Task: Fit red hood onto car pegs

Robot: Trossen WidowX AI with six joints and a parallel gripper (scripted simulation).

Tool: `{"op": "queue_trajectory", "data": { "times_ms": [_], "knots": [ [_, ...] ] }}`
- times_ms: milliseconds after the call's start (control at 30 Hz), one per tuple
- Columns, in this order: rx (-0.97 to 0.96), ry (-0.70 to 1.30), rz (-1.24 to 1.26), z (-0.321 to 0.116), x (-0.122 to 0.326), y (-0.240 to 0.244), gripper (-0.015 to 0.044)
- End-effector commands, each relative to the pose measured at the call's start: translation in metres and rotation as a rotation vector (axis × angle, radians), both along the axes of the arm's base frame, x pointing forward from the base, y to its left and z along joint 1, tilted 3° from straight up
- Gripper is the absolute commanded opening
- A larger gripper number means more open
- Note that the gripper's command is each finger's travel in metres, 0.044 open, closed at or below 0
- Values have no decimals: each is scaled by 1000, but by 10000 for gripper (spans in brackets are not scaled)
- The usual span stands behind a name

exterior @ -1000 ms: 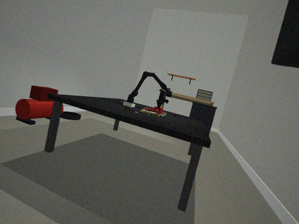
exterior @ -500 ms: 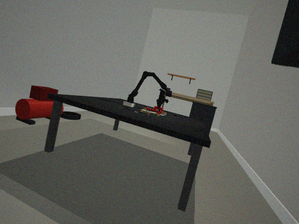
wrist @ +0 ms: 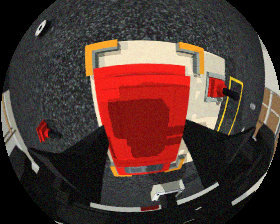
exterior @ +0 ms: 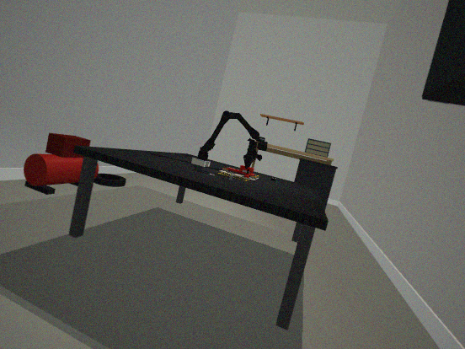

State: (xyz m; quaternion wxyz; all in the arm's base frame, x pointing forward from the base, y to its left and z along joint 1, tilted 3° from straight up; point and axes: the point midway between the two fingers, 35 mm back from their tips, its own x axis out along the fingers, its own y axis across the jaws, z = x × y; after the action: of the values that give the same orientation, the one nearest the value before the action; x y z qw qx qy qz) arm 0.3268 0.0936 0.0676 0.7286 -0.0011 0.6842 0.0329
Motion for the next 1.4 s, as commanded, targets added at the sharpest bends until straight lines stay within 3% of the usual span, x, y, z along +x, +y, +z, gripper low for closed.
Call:
{"op": "queue_trajectory", "data": {
  "times_ms": [0, 1367],
  "knots": [
    [-1, 2, -2, -3, -1, 0, 0],
    [-3, 4, -4, -18, 0, 1, 0]
  ]
}}
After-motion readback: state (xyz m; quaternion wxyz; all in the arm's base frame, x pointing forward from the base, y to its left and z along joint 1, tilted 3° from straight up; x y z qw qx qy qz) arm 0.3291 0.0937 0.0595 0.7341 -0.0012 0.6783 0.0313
